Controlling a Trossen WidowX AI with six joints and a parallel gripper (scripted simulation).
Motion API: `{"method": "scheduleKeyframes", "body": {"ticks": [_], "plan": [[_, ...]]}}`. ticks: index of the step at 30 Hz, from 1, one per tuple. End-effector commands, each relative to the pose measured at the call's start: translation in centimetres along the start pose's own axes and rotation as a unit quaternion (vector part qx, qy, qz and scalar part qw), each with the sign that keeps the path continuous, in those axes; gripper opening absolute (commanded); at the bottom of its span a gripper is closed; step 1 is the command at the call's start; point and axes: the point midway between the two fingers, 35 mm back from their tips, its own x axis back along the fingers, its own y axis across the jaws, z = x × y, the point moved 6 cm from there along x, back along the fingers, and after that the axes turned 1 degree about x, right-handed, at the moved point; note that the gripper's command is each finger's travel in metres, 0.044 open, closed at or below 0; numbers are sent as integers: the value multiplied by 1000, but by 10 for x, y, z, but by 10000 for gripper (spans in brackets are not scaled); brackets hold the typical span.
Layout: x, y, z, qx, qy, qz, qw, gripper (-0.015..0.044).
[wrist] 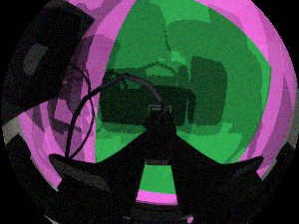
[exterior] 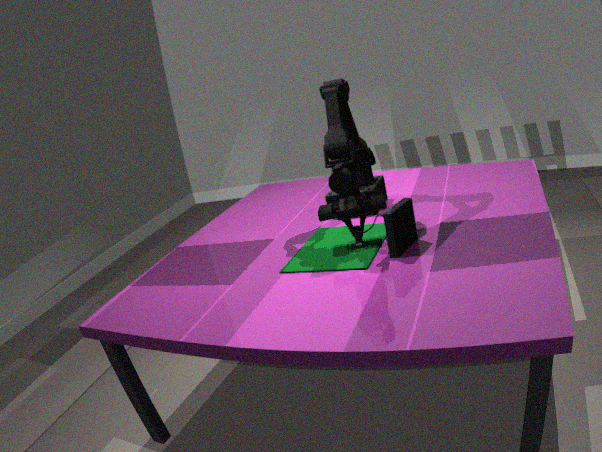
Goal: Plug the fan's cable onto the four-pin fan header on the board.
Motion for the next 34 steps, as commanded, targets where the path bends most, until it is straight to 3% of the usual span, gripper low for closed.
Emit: {"method": "scheduleKeyframes", "body": {"ticks": [1, 9, 12, 16, 22, 29, 34], "plan": [[0, 0, 0, 0, 0, 0, 1000, 53], [0, 0, 0, 0, 0, 0, 1000, 260], [3, 0, 0, 0, 0, 0, 1000, 260], [52, 1, -1, 1, 2, 2, 1000, 260], [55, -2, -2, 1, 2, 3, 1000, 260], [57, -108, -13, 1, 2, 7, 1000, 260], [57, -119, -12, 1, 2, 7, 1000, 260]]}}
